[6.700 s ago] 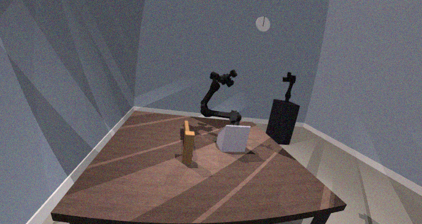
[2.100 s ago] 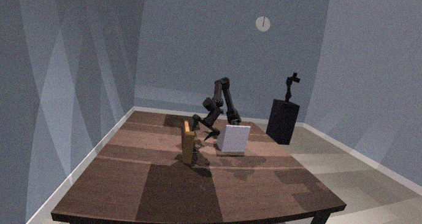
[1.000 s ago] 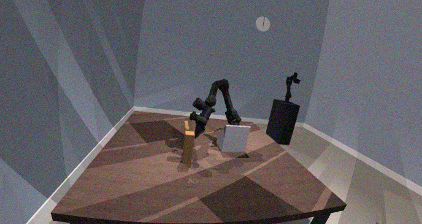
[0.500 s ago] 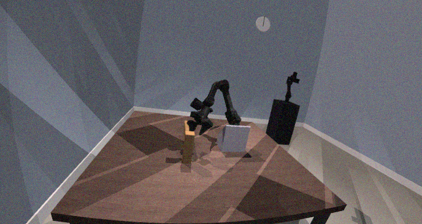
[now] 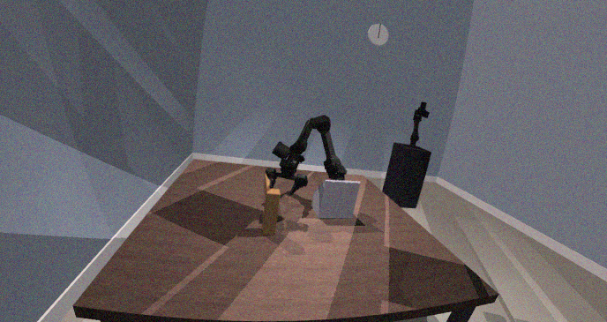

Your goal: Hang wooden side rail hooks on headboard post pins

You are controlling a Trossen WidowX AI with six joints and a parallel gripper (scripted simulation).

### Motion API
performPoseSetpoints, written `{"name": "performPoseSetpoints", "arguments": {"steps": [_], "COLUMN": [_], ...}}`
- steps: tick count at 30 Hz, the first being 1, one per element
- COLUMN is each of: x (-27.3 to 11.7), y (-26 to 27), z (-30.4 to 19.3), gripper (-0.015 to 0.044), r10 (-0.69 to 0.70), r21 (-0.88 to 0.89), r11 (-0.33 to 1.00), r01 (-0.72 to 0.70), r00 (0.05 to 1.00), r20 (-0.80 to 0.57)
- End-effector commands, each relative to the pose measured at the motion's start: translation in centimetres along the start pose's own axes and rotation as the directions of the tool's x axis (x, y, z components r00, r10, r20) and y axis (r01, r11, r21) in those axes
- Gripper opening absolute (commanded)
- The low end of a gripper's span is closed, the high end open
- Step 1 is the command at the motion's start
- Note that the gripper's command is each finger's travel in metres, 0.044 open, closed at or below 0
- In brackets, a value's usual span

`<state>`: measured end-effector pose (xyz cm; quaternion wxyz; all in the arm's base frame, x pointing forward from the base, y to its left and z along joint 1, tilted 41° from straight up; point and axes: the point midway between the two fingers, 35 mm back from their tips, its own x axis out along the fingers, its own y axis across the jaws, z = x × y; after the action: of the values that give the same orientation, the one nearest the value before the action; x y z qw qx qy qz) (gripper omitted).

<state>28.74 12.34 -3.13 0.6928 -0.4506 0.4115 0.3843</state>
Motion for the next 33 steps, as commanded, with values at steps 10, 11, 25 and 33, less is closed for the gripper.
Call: {"name": "performPoseSetpoints", "arguments": {"steps": [10,11,25,33], "x": [0.0,0.0,0.5,0.5], "y": [0.1,0.1,-0.6,-1.4], "z": [0.0,0.0,-0.3,-0.5], "gripper": [0.044,0.044,0.044,0.044], "r10": [0.007,0.007,0.039,0.057], "r21": [-0.015,-0.015,0.473,0.812], "r11": [1.0,1.0,0.88,0.526], "r01": [-0.007,-0.007,0.042,0.252], "r00": [1.0,1.0,0.986,0.943], "r20": [0.003,0.003,-0.159,-0.329]}}
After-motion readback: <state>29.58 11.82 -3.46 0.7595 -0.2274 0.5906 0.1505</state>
